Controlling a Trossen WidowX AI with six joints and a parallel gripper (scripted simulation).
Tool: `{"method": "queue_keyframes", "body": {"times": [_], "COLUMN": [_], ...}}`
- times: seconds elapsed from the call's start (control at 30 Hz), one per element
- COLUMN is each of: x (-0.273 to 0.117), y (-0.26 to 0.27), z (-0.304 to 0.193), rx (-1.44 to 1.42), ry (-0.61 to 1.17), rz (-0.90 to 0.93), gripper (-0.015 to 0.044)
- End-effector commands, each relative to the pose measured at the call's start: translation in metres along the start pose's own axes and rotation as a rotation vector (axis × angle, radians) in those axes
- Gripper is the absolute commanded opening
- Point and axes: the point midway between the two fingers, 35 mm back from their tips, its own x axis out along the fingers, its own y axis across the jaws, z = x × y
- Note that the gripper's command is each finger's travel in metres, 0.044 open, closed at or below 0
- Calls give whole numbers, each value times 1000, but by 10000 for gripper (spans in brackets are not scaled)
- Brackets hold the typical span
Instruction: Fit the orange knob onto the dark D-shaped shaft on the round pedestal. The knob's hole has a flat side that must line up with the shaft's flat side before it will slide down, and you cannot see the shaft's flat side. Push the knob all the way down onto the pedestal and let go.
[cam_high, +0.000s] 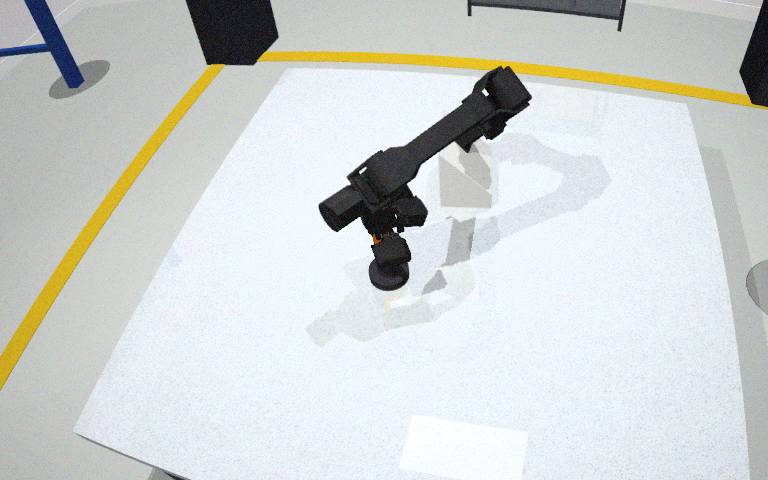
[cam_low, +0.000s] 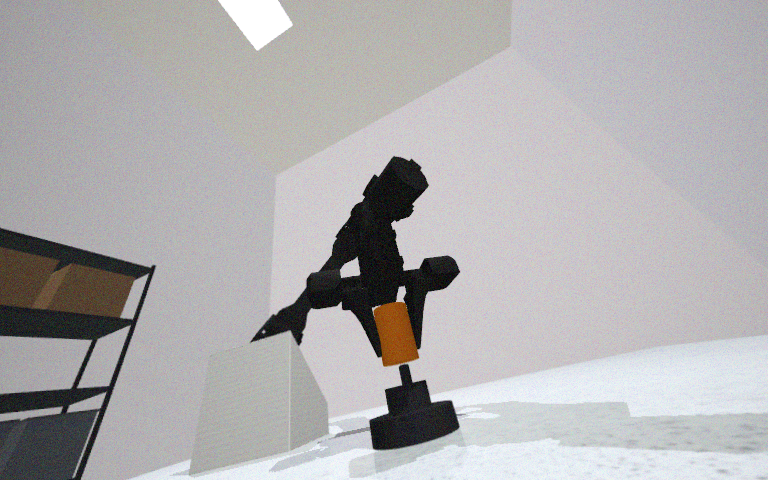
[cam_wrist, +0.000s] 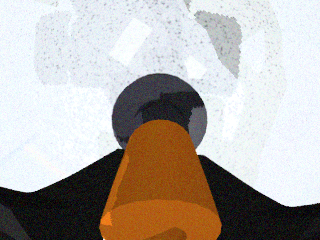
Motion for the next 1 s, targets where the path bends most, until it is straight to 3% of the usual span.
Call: {"method": "queue_keyframes", "body": {"times": [0.0,0.97], "x": [0,-1], "y": [1,0], "z": [0,0], "rx": [196,2138], "ry": [2,3], "rz": [2,-1], "gripper": [0,0]}}
